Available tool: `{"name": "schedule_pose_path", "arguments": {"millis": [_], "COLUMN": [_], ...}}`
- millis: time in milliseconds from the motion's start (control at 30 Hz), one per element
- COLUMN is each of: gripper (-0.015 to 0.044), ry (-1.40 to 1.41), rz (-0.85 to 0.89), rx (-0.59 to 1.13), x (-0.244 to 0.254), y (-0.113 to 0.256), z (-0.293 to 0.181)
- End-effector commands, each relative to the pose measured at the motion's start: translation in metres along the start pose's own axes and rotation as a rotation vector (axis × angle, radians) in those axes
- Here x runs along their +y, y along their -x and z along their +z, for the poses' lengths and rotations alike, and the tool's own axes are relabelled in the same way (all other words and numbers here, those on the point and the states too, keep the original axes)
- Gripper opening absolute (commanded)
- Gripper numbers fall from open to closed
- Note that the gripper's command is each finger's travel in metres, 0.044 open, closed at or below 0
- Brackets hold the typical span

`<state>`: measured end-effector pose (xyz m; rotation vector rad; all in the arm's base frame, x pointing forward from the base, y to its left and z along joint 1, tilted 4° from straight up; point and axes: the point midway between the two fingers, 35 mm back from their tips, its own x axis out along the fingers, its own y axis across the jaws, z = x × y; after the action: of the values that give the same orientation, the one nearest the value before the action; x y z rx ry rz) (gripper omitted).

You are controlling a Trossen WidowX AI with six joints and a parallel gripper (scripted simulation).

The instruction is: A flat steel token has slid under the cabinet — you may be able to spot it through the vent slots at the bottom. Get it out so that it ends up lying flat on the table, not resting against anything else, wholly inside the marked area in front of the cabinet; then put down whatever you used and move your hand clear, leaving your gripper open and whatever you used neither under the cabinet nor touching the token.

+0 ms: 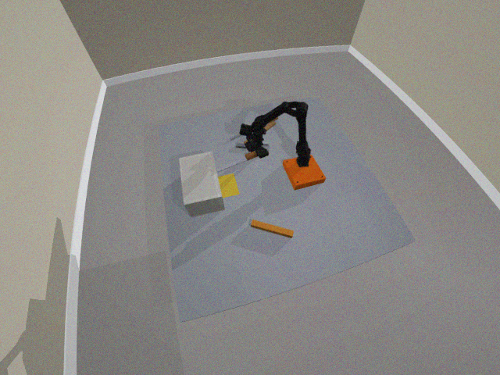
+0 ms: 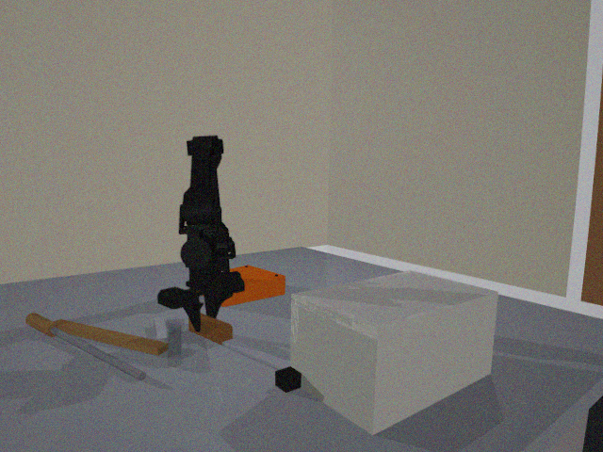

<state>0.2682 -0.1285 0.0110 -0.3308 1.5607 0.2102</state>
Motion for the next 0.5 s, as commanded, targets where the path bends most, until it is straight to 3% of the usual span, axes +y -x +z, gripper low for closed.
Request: {"name": "schedule_pose_path", "arguments": {"millis": [0, 467], "gripper": [0.0000, 0.0000], "ry": [0.012, 0.020], "rz": [-0.002, -0.001], "rx": [0.000, -0.001], "x": [0.000, 0.001], "y": [0.000, 0.001], "z": [0.009, 0.030]}}
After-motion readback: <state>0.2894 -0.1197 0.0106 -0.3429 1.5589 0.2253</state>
